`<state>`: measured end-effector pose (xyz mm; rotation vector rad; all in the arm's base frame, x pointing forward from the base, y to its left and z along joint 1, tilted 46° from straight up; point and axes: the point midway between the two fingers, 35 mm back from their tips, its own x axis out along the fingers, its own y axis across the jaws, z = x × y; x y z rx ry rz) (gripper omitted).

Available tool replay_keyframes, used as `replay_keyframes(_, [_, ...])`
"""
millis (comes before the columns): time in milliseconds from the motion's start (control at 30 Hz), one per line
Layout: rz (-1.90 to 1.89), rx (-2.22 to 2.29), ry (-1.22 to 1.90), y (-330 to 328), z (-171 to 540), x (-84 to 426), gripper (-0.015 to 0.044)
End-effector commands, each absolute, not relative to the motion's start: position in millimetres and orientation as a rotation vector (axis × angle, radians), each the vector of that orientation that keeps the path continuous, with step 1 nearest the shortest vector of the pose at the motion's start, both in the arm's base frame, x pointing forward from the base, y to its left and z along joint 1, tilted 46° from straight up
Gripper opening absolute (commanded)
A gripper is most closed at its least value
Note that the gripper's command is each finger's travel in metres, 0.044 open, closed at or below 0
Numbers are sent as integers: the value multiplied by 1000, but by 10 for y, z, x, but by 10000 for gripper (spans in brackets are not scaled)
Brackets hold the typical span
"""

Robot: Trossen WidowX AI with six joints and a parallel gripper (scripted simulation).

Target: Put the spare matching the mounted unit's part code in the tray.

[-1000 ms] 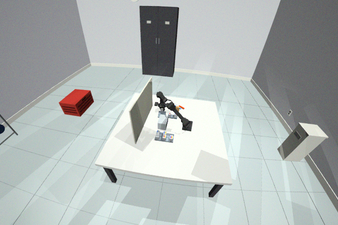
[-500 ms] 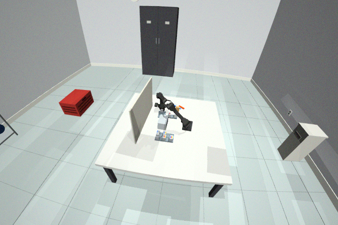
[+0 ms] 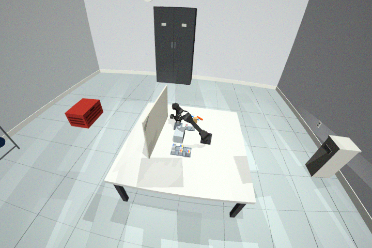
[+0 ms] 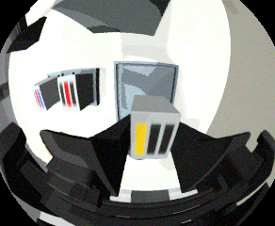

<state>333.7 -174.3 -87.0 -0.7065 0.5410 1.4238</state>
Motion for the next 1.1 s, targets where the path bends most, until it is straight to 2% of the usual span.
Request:
replay_keyframes(0, [1421, -700, 541, -1710, -899, 3338, 0])
replay_keyframes(1067, [1421, -699, 538, -1517, -1073, 3347, 0])
